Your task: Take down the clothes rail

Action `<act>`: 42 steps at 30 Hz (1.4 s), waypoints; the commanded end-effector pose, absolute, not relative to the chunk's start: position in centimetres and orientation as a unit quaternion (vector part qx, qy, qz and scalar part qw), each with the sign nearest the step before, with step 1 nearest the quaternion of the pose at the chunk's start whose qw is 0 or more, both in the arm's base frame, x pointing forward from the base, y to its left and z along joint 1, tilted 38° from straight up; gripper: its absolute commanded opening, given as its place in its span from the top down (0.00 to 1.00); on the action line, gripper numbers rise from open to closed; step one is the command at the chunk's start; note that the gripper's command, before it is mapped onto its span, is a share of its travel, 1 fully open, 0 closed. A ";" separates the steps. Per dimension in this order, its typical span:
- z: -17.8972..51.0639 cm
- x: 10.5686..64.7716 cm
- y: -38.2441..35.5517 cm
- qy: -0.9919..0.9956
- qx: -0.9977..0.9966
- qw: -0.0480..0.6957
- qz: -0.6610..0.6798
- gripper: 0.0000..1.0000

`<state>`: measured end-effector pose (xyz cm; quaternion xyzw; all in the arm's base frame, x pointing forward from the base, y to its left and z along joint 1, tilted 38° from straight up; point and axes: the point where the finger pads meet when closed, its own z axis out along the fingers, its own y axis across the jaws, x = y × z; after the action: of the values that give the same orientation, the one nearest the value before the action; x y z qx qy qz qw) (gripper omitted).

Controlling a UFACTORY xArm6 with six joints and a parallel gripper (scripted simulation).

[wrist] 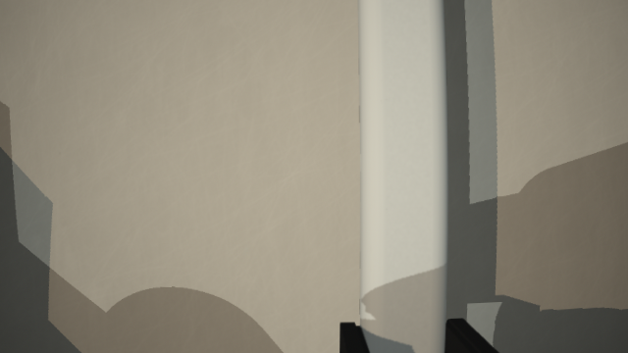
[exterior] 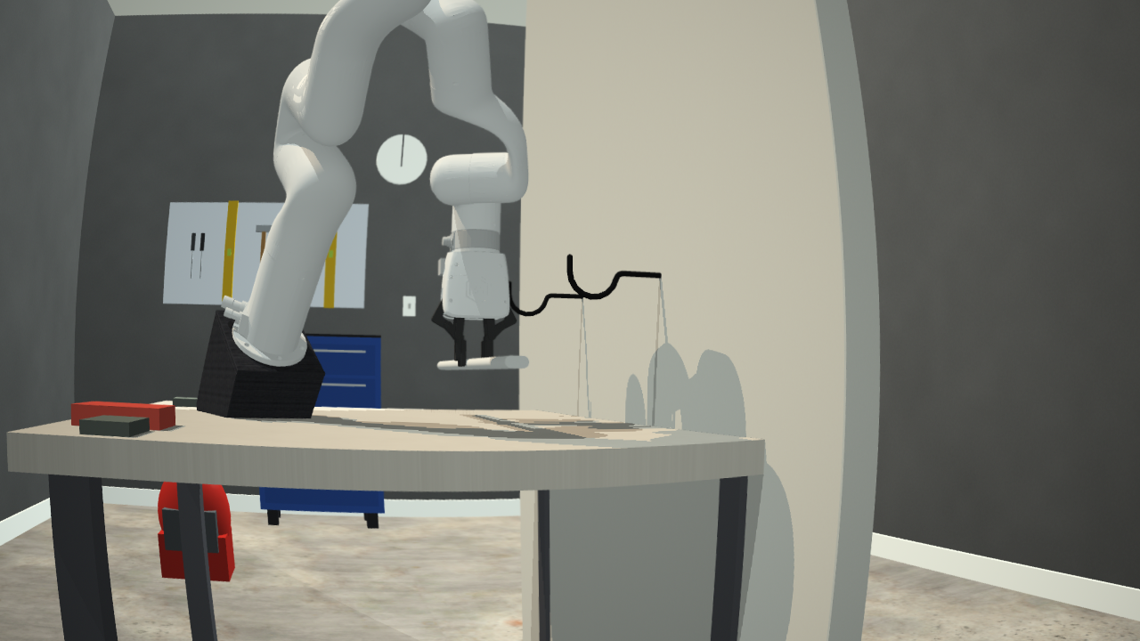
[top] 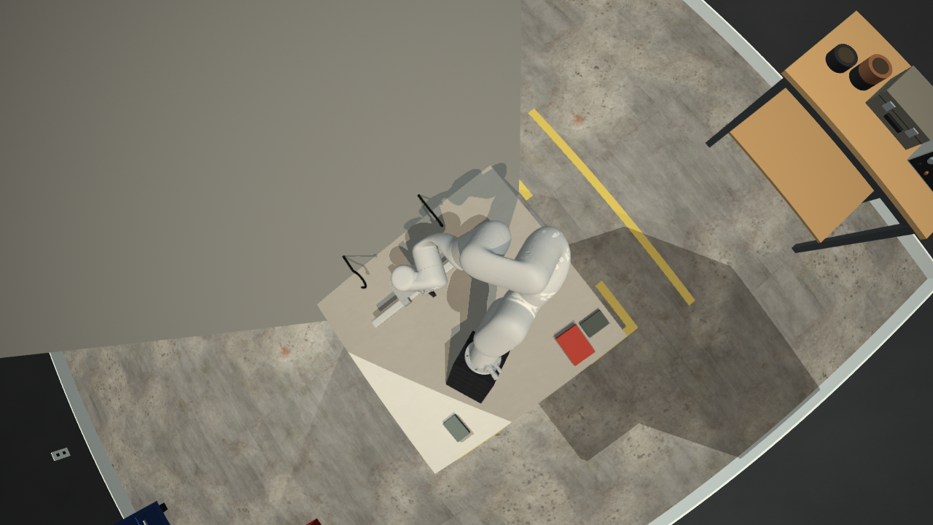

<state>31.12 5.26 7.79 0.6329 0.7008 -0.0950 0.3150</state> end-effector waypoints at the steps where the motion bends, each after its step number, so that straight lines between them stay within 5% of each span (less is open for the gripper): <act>1: 7.2 31.5 4.9 0.701 0.633 0.316 -0.093 1.00; 42: 3.8 32.9 2.6 0.701 0.633 0.316 -0.093 1.00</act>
<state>32.81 2.55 3.77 0.6329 0.7007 -0.0946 0.3154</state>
